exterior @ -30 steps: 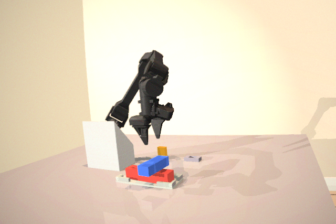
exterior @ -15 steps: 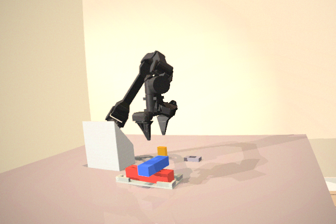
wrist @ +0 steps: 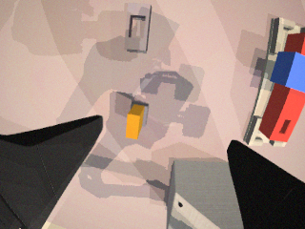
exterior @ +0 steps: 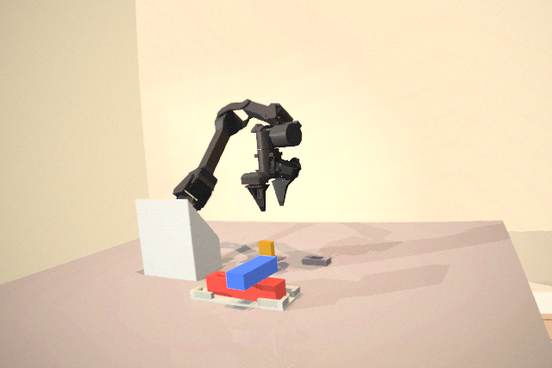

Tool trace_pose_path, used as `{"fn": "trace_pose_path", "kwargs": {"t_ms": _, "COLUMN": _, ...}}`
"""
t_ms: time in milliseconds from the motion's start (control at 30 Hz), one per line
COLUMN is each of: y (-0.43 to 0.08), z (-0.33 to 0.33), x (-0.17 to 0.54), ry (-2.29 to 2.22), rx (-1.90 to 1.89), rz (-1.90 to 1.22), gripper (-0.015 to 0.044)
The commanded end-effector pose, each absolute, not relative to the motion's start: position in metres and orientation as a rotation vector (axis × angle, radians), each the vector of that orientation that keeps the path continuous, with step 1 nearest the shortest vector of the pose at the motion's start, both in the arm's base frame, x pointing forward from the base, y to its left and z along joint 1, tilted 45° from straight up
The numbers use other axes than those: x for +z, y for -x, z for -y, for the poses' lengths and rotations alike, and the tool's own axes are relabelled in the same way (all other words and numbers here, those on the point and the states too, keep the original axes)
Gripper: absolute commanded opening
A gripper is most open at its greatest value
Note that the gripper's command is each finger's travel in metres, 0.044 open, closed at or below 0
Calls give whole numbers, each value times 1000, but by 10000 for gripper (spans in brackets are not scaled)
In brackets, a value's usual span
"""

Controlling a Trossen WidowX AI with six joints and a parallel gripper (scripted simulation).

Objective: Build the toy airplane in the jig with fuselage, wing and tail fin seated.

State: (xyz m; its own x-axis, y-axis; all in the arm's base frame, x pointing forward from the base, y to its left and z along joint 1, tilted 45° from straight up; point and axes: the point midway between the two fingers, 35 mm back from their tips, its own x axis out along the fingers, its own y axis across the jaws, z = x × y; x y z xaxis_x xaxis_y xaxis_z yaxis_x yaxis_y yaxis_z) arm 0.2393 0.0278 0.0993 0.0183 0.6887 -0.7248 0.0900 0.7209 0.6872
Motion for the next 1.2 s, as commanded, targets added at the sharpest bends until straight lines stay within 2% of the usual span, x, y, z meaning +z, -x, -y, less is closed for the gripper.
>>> {"fn": "trace_pose_path", "kwargs": {"t_ms": 0, "y": -200, "z": -62, "x": 117, "ry": -687, "rx": 540, "rz": -1514, "gripper": 440}}
{"fn": "trace_pose_path", "kwargs": {"t_ms": 333, "y": -187, "z": -73, "x": 120, "ry": -693, "rx": 546, "rz": -1514, "gripper": 440}}
{"fn": "trace_pose_path", "kwargs": {"t_ms": 533, "y": -187, "z": -111, "x": 83, "ry": -695, "rx": 549, "rz": -1513, "gripper": 440}}
{"fn": "trace_pose_path", "kwargs": {"t_ms": 1167, "y": -188, "z": -129, "x": 65, "ry": -694, "rx": 549, "rz": -1513, "gripper": 440}}
